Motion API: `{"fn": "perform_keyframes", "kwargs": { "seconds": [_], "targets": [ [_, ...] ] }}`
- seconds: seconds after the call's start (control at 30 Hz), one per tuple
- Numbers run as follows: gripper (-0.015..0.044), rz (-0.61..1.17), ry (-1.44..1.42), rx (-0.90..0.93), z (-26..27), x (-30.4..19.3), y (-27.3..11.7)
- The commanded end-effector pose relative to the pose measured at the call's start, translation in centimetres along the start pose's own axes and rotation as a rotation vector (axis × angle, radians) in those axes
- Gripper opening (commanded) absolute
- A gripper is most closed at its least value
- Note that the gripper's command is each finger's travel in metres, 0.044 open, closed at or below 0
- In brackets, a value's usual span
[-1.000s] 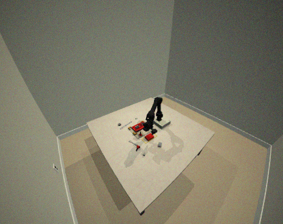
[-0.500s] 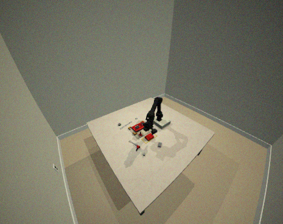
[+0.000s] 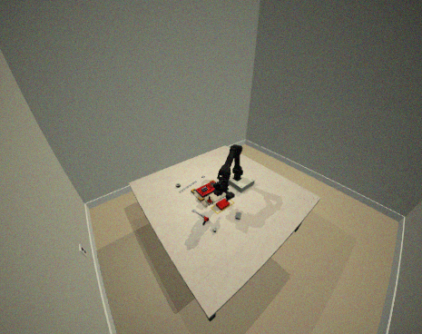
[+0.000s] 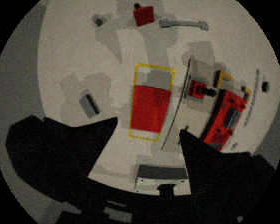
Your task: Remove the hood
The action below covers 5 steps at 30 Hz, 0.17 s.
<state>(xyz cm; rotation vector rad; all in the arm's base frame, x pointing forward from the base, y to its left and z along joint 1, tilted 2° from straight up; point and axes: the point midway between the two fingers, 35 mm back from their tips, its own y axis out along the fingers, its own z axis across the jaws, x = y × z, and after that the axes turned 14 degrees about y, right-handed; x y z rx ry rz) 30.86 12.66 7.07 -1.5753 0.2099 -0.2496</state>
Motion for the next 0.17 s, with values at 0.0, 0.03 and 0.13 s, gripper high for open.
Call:
{"fn": "perform_keyframes", "kwargs": {
  "seconds": [0.0, 0.03, 0.13],
  "targets": [
    [0.044, 0.002, 0.0, 0.005, 0.05, -0.04, -0.11],
    [0.044, 0.002, 0.0, 0.005, 0.05, -0.04, -0.11],
    [0.044, 0.002, 0.0, 0.005, 0.05, -0.04, -0.11]
  ]
}}
